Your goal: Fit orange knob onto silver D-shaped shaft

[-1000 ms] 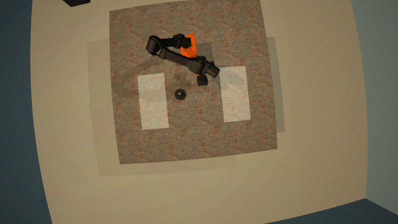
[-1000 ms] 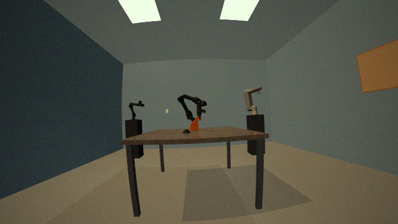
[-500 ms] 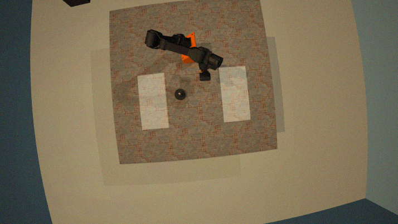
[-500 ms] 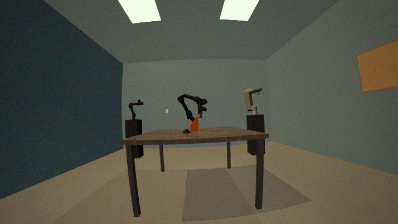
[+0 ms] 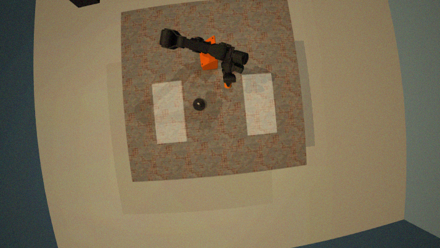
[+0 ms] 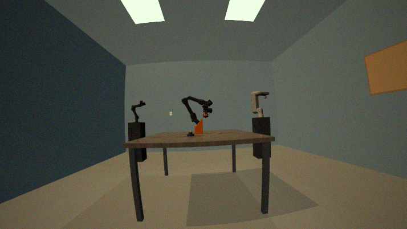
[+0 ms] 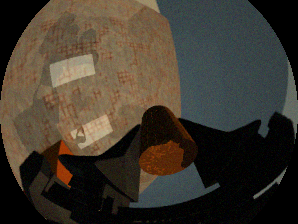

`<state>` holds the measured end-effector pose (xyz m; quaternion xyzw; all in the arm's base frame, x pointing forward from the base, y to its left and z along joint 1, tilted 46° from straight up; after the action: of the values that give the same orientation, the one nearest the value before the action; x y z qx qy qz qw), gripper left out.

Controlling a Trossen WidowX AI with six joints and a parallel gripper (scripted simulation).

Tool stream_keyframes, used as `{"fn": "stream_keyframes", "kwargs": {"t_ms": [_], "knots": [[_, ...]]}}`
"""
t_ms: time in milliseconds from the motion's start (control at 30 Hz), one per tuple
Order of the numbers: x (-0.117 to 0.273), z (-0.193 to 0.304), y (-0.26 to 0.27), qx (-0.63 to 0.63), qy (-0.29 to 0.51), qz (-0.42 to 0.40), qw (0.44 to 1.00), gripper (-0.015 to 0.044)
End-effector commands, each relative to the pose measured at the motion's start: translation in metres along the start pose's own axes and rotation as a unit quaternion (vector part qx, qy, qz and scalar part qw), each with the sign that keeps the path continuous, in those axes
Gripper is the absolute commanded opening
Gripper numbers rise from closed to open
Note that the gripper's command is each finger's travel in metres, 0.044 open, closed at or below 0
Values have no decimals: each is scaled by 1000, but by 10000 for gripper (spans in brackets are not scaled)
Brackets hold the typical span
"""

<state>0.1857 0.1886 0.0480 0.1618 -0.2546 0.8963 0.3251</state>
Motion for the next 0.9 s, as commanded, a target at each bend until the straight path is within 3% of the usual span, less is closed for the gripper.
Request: {"fn": "stream_keyframes", "kwargs": {"t_ms": [0,633,867], "knots": [[7,-2,-2,-2,13,51,999,0],[10,-7,3,-2,29,121,992,0],[9,-8,2,-1,24,105,994,0]]}}
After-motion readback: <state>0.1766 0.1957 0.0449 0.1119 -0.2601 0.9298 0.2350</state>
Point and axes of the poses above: the point midway between the two fingers, 35 mm back from their tips, its own x axis back along the fingers, its own y axis across the jaws, z = x × y, the point moved 7 cm from there along x, back along the fingers, and after that the axes turned 14 degrees about x, right-handed, at the moved point
